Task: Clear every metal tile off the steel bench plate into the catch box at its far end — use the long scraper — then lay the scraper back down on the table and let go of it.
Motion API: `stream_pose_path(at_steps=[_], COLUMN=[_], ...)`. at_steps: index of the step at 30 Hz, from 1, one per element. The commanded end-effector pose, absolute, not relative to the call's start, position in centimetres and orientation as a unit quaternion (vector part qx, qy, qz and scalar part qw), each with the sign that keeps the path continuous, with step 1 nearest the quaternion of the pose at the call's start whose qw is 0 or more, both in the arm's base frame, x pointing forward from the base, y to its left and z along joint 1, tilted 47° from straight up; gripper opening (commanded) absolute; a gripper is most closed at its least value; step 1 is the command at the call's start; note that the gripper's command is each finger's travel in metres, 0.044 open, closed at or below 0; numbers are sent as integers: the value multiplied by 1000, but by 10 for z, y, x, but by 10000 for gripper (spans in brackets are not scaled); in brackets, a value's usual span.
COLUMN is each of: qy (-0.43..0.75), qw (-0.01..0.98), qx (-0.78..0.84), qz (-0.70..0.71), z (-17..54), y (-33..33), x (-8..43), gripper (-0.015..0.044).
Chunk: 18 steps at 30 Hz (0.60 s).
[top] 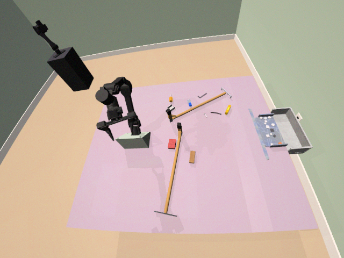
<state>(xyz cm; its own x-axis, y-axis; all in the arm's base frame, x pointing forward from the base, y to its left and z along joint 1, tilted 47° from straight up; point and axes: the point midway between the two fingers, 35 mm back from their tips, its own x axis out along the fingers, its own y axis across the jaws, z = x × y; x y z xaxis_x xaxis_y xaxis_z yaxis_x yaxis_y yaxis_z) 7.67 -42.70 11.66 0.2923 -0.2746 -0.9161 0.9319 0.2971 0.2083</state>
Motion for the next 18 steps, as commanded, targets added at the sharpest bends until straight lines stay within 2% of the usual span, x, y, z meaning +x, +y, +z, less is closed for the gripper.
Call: stream_pose_path(at_steps=[1,18], qy=[405,405], qw=[669,668], qx=[460,462], qz=[-420,-419], z=[97,97], y=[-414,-414], x=[74,74], gripper=[440,440])
